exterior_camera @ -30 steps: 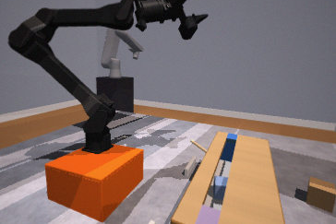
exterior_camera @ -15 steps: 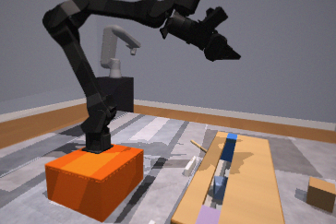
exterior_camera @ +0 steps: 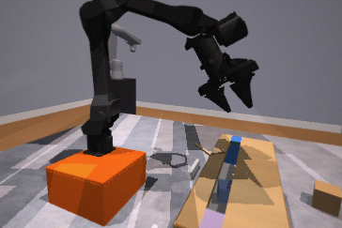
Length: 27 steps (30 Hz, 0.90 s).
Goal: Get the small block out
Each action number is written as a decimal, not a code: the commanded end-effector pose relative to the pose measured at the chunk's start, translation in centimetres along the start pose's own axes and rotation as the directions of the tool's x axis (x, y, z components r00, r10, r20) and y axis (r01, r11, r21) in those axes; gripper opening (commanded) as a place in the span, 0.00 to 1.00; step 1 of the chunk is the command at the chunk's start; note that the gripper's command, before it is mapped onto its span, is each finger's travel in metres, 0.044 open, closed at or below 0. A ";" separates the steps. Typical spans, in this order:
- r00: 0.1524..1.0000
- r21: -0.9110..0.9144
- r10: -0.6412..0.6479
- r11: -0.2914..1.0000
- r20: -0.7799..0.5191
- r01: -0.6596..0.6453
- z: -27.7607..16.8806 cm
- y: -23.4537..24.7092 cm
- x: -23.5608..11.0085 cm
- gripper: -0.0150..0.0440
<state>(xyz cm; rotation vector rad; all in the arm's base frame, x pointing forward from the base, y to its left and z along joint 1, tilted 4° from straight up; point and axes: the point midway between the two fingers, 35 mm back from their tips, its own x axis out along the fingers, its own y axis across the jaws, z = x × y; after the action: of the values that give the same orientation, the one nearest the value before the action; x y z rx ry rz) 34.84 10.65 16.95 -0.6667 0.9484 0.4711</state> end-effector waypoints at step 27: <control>0.790 -0.572 0.109 0.631 -0.604 -0.524 -10.2 -0.8 4.8 0.93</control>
<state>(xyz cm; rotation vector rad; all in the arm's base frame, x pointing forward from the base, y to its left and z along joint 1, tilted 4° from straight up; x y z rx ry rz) 31.86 3.38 9.27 -1.4004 1.4313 1.0698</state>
